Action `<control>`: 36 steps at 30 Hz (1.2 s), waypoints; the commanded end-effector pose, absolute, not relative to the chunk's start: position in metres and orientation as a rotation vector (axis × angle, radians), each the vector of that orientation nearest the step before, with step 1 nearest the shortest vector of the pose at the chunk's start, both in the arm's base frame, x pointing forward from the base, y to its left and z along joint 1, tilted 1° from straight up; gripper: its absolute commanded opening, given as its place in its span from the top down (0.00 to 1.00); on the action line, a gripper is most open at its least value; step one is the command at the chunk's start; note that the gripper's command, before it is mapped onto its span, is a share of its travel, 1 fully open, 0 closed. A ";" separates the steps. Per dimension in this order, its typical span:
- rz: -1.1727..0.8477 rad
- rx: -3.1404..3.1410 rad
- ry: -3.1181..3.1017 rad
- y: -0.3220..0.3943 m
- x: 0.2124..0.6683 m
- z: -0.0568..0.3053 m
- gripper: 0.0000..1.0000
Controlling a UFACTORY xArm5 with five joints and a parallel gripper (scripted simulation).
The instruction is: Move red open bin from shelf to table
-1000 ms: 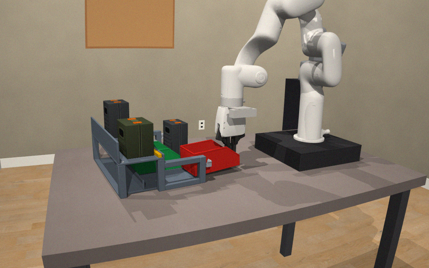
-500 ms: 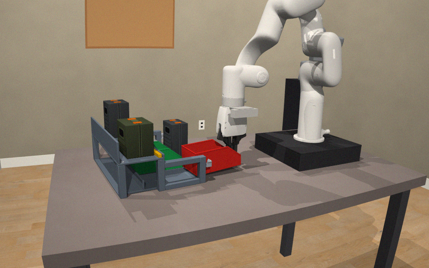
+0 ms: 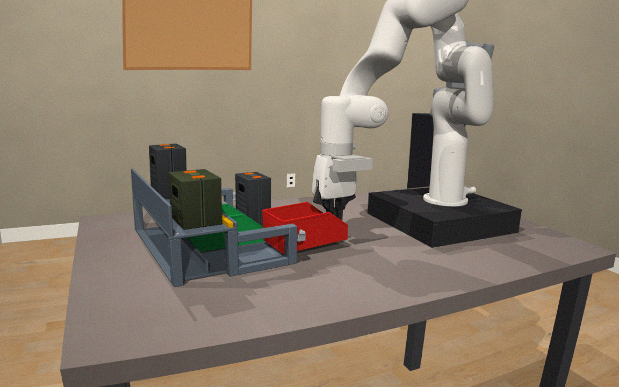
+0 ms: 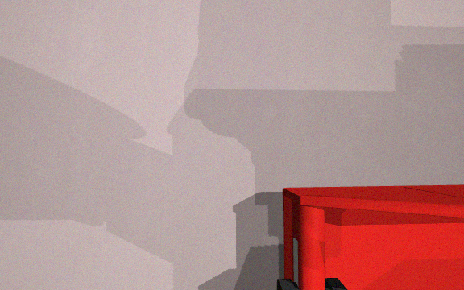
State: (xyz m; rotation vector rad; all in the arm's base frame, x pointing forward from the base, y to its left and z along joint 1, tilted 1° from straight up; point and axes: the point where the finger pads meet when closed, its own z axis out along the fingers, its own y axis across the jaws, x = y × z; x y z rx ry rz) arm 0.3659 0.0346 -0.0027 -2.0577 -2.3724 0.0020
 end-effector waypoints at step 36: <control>0.007 -2.066 -2.382 0.035 0.368 -0.019 1.00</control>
